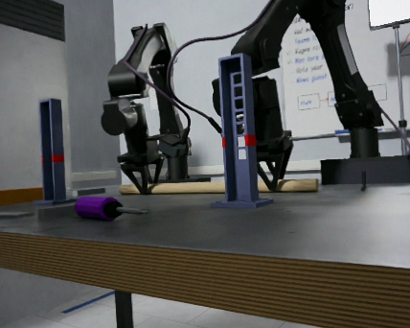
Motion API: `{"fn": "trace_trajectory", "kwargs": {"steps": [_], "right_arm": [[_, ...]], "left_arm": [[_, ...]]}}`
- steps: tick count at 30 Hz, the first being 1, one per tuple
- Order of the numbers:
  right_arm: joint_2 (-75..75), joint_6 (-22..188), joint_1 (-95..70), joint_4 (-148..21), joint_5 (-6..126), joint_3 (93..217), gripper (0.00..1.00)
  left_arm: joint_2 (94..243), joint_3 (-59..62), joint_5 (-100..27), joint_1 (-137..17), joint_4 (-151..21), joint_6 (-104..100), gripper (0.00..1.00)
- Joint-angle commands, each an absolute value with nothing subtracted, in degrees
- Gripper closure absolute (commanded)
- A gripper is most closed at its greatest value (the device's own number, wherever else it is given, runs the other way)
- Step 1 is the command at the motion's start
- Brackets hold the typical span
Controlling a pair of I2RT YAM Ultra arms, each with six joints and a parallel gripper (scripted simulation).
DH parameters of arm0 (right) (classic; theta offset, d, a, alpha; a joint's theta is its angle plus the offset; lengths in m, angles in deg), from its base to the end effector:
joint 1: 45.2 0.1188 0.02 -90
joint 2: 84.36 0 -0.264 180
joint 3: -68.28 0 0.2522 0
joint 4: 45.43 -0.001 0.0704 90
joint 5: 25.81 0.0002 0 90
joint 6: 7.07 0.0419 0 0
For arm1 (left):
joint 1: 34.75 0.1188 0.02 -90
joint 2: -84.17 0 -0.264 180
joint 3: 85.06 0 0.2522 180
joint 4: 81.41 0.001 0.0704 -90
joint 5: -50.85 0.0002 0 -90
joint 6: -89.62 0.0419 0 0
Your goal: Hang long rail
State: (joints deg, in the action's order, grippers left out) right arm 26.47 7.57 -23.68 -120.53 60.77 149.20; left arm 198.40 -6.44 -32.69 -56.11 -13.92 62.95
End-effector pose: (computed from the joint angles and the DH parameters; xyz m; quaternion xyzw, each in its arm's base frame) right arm 0.2808 0.1145 0.1314 0.7389 -0.6603 -0.0855 0.1030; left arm 0.2853 -0.1156 0.1036 -0.6634 -0.7374 0.0931 0.0863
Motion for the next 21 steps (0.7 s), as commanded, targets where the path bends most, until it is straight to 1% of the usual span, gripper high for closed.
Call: {"fn": "trace_trajectory", "kwargs": {"steps": [1,2,4,5,9,10,12,13,15,21], "right_arm": [[26.3,7.7,-23.1,-119.3,59.8,149.3,0.56],[26.2,7.7,-23.1,-119.3,59.8,149.3,0.61],[26.2,7.7,-23.1,-119.5,59.8,149.3,0.61],[26.2,7.7,-23.1,-119.8,59.8,149.3,0.65],[26.2,7.7,-23.1,-119.9,59.8,149.3,0.65],[25.6,7.1,-23.6,-119.7,59.8,148.7,0.69],[25.6,7.2,-23.6,-119.8,59.8,148.7,0.69],[25.6,7.2,-23.6,-119.8,59.8,148.7,0.73],[25.6,7.2,-23.6,-119.7,59.8,148.7,0.73],[25.5,7.0,-23.9,-119.9,59.9,148.5,0.82]], "left_arm": [[199.3,-7.5,-31.8,-56.6,-15.6,62.6,0.52],[199.4,-7.5,-31.8,-56.5,-15.6,62.6,0.52],[199.4,-7.5,-31.8,-56.5,-15.6,62.6,0.52],[199.4,-7.5,-31.8,-56.5,-15.6,62.6,0.52],[199.4,-7.5,-31.8,-56.5,-15.6,62.6,0.52],[199.4,-7.5,-31.8,-56.5,-15.2,62.6,0.52],[199.4,-7.5,-31.8,-56.5,-15.2,62.6,0.52],[199.4,-7.5,-31.8,-56.5,-15.2,62.6,0.52],[199.4,-7.5,-31.8,-56.5,-15.2,62.6,0.52],[198.9,-6.9,-32.2,-56.3,-15.0,62.8,0.52]]}}
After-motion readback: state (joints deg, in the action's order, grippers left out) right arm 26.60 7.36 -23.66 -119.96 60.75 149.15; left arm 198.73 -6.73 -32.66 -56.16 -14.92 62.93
